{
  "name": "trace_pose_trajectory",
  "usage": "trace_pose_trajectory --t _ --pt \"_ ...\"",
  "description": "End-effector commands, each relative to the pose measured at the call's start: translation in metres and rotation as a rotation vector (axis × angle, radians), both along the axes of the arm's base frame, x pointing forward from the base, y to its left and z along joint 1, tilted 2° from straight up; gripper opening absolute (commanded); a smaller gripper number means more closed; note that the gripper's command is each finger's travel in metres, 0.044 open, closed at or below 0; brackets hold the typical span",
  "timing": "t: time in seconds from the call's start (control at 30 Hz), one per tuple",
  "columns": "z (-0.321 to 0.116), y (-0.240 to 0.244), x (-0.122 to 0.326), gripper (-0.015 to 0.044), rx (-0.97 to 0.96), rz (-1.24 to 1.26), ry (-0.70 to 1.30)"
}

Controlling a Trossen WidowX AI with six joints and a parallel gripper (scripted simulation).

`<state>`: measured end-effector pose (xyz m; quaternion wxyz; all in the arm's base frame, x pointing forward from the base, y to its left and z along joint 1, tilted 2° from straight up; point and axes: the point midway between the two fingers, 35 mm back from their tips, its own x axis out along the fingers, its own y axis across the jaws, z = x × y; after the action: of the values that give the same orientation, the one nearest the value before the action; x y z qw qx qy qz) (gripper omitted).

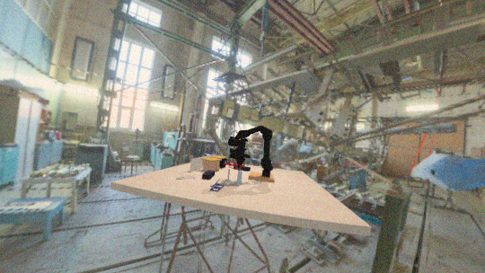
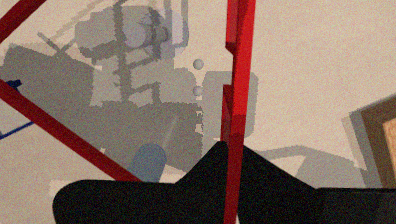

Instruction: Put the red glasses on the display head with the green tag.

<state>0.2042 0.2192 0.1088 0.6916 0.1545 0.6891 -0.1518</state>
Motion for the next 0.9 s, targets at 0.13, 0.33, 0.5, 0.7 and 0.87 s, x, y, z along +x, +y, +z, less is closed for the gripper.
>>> trace_pose_trajectory --t 0.13,0.33,0.5,0.7,0.87 --pt "-0.037 -0.002 -0.003 0.0 -0.01 0.005 0.015" --pt "-0.043 -0.002 -0.003 0.0 -0.01 0.005 0.015" --pt "-0.043 -0.003 -0.007 0.0 -0.01 0.005 0.015" --pt "-0.043 -0.004 -0.013 0.0 -0.01 0.005 0.016" --pt "-0.043 -0.004 -0.015 0.0 -0.01 0.005 0.016"
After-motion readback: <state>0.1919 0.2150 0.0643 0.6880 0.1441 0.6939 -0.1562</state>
